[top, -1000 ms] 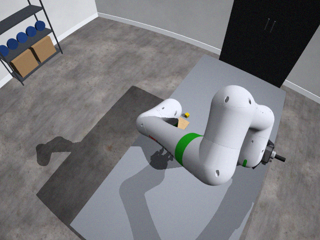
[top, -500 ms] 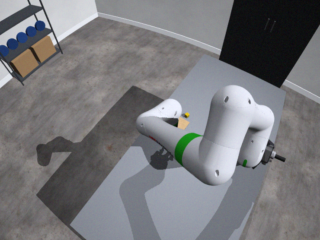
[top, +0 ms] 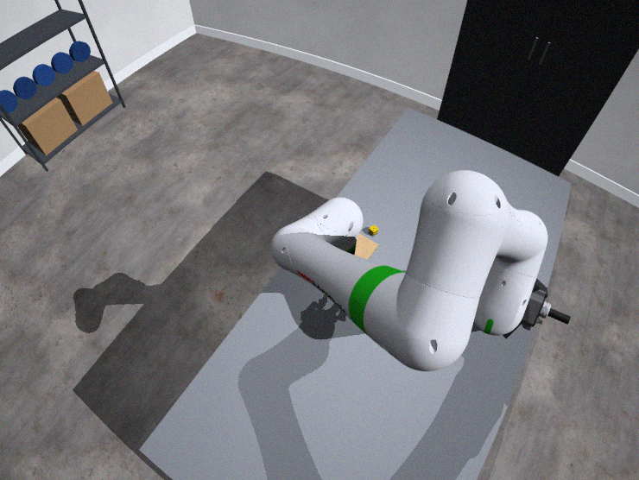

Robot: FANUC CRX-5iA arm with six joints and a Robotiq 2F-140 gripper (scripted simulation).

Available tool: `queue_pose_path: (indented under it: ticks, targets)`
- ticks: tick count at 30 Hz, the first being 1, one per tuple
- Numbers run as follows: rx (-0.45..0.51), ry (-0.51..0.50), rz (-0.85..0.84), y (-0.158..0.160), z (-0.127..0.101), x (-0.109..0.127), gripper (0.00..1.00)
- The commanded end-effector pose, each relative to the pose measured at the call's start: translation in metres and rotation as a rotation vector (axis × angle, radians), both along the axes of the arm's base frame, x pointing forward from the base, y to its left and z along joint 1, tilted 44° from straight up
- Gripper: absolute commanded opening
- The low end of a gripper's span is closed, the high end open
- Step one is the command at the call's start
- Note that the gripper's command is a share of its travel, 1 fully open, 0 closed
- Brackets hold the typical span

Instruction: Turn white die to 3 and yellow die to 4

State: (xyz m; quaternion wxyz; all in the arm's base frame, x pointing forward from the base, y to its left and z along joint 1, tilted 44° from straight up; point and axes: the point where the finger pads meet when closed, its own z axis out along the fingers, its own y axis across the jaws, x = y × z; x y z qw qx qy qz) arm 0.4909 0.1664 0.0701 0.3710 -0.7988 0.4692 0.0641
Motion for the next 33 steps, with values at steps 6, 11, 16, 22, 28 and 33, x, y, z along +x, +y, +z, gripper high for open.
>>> queue_pose_path:
  ticks: [6,11,16,22,28,33]
  targets:
    - [0.000,0.000,0.000,0.000,0.000,0.000,0.25]
    - [0.000,0.000,0.000,0.000,0.000,0.000,0.25]
    - [0.000,0.000,0.000,0.000,0.000,0.000,0.25]
    - [0.000,0.000,0.000,0.003,-0.003,0.001,0.25]
    - [0.000,0.000,0.000,0.009,-0.011,0.004,0.25]
    - [0.000,0.000,0.000,0.013,-0.014,0.005,0.25]
